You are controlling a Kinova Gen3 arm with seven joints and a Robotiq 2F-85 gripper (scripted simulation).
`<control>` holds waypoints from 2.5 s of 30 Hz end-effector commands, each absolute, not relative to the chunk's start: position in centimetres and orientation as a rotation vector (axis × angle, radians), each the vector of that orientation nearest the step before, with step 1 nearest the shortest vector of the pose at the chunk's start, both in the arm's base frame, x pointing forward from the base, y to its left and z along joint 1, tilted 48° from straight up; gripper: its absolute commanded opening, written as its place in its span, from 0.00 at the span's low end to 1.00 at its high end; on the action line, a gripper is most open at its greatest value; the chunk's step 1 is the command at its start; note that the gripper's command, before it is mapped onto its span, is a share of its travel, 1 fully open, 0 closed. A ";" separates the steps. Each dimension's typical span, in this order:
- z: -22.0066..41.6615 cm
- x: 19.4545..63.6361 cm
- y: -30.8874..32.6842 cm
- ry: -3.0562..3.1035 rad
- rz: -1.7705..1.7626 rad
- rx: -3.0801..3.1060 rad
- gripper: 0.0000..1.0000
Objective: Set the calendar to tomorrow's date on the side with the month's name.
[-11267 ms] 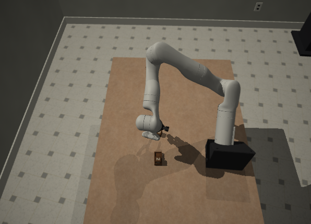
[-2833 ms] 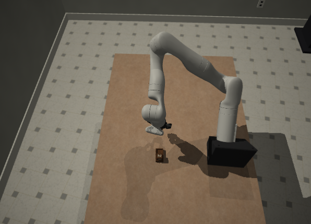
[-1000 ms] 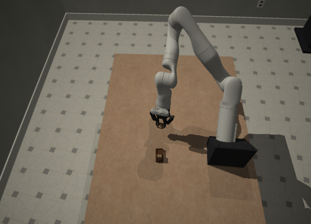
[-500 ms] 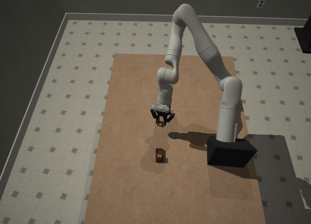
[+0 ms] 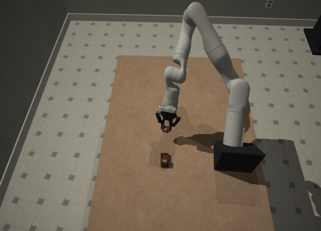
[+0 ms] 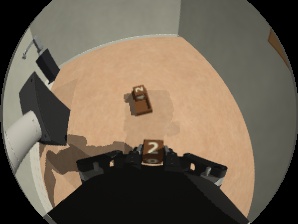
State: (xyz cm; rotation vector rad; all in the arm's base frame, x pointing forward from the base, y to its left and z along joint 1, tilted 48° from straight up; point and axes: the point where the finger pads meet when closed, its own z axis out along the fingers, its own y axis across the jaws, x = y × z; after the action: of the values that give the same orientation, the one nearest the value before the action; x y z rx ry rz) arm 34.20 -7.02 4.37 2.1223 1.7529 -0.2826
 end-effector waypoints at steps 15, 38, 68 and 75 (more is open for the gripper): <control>5.3 34.2 -8.0 1.774 -0.156 2.183 0.26; 4.9 33.8 -8.1 1.876 0.015 2.271 0.26; 5.3 34.1 -8.3 1.907 0.137 2.290 0.26; 5.3 34.1 -8.3 1.907 0.137 2.290 0.26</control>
State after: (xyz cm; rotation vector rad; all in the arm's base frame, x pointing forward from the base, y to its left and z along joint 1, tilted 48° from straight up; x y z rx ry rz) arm 34.09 -8.35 5.25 2.2916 1.9064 0.1358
